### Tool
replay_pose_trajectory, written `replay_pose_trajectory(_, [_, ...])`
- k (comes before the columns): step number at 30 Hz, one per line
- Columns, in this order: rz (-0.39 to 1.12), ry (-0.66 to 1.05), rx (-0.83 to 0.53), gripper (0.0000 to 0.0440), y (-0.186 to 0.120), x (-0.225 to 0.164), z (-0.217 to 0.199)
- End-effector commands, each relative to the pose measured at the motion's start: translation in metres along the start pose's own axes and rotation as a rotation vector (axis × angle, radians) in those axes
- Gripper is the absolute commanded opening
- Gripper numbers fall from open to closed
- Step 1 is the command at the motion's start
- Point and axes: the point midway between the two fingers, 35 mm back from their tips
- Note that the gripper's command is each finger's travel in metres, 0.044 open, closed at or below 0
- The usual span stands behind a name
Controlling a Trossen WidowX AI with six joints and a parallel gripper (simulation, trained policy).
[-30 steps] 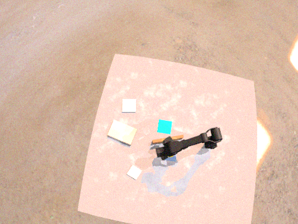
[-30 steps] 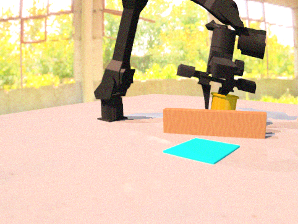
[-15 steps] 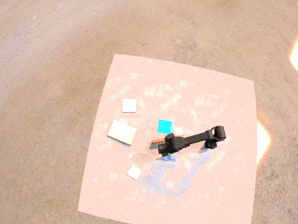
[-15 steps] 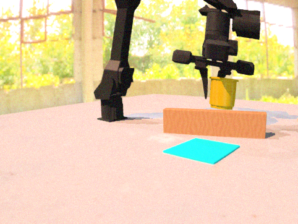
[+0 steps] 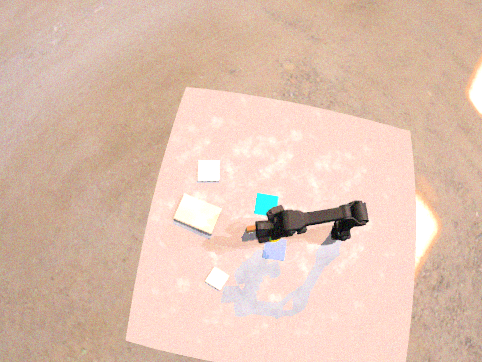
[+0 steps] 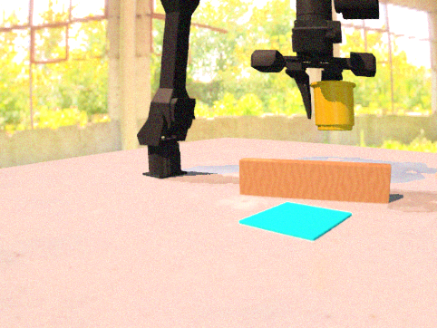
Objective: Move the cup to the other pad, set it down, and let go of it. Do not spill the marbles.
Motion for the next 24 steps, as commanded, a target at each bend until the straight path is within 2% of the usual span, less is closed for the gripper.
replay_pose_trajectory(1, [-0.008,0.042,0.043,0.0,-0.011,0.011,0.005])
replay_pose_trajectory(12, [-0.036,0.133,0.118,0.0,-0.014,0.052,0.018])
replay_pose_trajectory(24, [-0.066,0.23,0.157,0.0,0.001,0.1,0.026])
Point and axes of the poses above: the point midway between the two fingers, 35 mm back from their tips, its own y axis out along the fingers, its own z axis across the jaws, x = y × z, and after that the axes turned 4 degrees about y, right-handed
